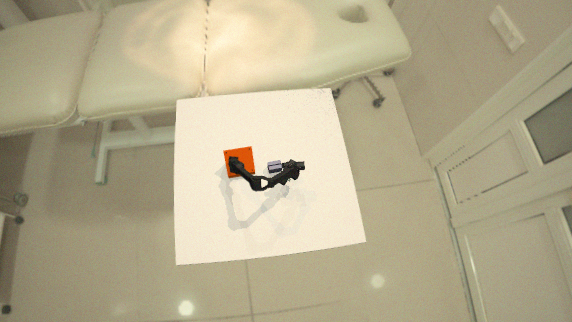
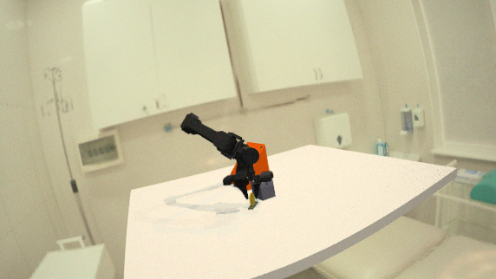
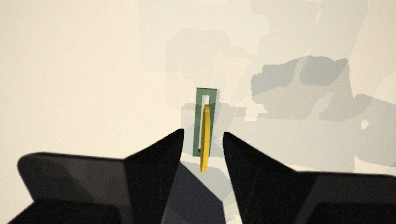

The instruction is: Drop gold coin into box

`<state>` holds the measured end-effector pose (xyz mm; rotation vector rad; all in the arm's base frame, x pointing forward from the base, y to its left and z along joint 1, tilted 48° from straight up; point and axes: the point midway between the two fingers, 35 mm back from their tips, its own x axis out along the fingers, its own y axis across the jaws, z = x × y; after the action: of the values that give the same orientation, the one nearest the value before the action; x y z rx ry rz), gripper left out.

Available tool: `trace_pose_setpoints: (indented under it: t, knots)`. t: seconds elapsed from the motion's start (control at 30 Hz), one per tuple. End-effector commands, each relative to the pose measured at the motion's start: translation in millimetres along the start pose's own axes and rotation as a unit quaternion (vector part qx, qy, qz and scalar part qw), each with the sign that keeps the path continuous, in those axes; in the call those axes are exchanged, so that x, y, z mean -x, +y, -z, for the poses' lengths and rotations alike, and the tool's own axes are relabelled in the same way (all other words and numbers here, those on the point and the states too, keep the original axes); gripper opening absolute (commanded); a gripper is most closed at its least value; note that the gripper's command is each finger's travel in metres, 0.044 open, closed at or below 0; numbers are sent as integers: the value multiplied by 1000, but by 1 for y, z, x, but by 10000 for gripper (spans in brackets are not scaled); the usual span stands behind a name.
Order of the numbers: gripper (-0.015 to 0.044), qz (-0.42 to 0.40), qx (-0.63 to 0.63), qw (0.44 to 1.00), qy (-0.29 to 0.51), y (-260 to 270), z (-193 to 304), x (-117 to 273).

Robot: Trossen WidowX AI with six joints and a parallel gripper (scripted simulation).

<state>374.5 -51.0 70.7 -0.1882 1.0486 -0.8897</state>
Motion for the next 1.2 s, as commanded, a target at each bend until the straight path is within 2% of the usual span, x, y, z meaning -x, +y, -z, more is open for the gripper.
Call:
trace_pose_setpoints:
  t: [0.0,0.33,0.53,0.9,1.17]
  knots:
    - [161,0,5,1000,3,1,3,-8]
    - [161,1,5,1000,2,-1,4,-22]
    - [3,1,5,1000,2,-1,4,-22]
    - [0,1,5,1000,2,-1,4,-21]
    - [0,-1,5,1000,4,2,2,-3]
